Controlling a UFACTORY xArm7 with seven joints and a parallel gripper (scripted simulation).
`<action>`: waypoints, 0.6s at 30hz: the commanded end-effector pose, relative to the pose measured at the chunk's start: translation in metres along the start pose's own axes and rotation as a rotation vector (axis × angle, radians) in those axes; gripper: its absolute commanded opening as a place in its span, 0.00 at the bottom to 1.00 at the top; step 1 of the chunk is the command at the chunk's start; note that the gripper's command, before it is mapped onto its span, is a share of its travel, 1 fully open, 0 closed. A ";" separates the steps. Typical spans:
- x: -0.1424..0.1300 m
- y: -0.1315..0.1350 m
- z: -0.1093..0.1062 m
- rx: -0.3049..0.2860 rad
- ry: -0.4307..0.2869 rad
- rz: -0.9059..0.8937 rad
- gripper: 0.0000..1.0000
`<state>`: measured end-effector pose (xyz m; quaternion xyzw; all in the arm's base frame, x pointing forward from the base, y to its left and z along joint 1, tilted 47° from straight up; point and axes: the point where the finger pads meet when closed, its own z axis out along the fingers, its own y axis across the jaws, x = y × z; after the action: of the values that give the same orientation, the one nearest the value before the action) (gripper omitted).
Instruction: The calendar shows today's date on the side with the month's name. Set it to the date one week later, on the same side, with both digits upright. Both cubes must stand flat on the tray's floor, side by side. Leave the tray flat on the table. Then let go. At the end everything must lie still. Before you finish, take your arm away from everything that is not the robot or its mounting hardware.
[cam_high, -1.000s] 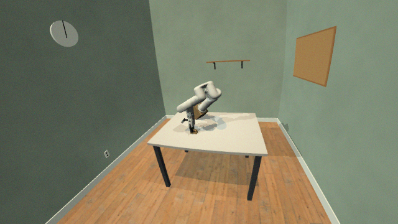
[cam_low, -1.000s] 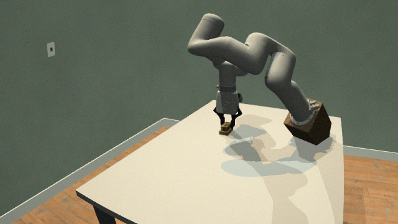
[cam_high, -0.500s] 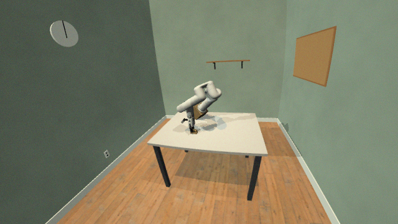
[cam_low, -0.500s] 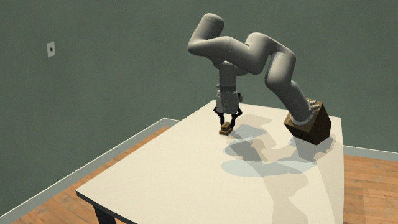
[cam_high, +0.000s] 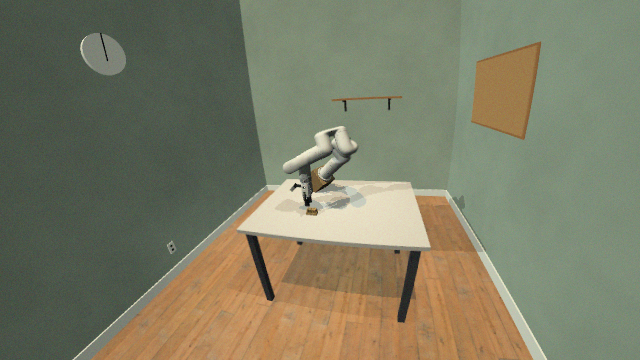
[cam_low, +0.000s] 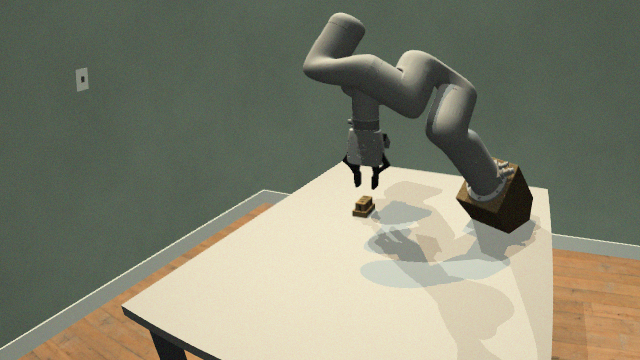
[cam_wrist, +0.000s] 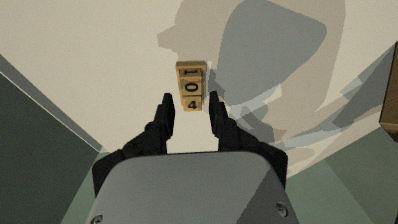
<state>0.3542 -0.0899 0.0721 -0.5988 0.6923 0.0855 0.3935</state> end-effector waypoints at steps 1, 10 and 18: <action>0.000 -0.001 -0.020 0.001 0.002 0.000 0.47; 0.000 -0.001 -0.040 0.001 0.002 0.000 0.47; 0.000 -0.001 -0.041 0.001 0.002 0.000 1.00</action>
<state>0.3370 -0.1122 0.0985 -0.5992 0.6919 0.0866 0.3933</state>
